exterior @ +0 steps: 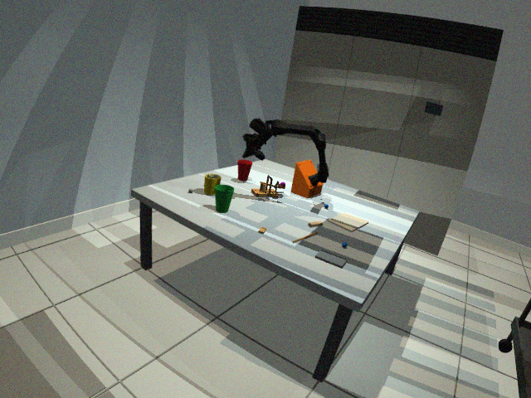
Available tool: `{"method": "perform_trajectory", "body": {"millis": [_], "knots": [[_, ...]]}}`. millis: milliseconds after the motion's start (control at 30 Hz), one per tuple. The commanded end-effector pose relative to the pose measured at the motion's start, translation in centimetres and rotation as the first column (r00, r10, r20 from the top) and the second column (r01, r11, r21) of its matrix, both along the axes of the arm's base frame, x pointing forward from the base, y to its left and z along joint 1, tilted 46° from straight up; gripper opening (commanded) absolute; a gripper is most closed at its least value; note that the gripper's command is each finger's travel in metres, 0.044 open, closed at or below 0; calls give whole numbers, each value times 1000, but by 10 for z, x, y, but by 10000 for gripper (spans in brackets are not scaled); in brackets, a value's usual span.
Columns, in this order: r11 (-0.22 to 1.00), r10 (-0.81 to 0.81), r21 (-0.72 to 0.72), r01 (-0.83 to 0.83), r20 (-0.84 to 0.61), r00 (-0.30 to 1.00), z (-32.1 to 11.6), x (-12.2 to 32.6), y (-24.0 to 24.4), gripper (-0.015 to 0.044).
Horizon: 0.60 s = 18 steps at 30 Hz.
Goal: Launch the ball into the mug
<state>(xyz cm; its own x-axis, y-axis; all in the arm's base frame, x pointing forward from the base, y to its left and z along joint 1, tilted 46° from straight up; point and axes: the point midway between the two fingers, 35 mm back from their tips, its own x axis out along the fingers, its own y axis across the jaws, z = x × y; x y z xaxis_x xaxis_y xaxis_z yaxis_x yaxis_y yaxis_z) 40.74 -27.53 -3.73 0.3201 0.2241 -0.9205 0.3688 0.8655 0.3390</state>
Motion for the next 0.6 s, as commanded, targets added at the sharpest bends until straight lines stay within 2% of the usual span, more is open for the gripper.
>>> {"method": "perform_trajectory", "body": {"millis": [0,267,567], "knots": [[994,106,-25,-107,-34,994,2,-10,18,0],[937,339,-59,-345,-98,936,10,-32,54,0],[800,582,-60,-597,-167,796,18,-62,93,0]]}}
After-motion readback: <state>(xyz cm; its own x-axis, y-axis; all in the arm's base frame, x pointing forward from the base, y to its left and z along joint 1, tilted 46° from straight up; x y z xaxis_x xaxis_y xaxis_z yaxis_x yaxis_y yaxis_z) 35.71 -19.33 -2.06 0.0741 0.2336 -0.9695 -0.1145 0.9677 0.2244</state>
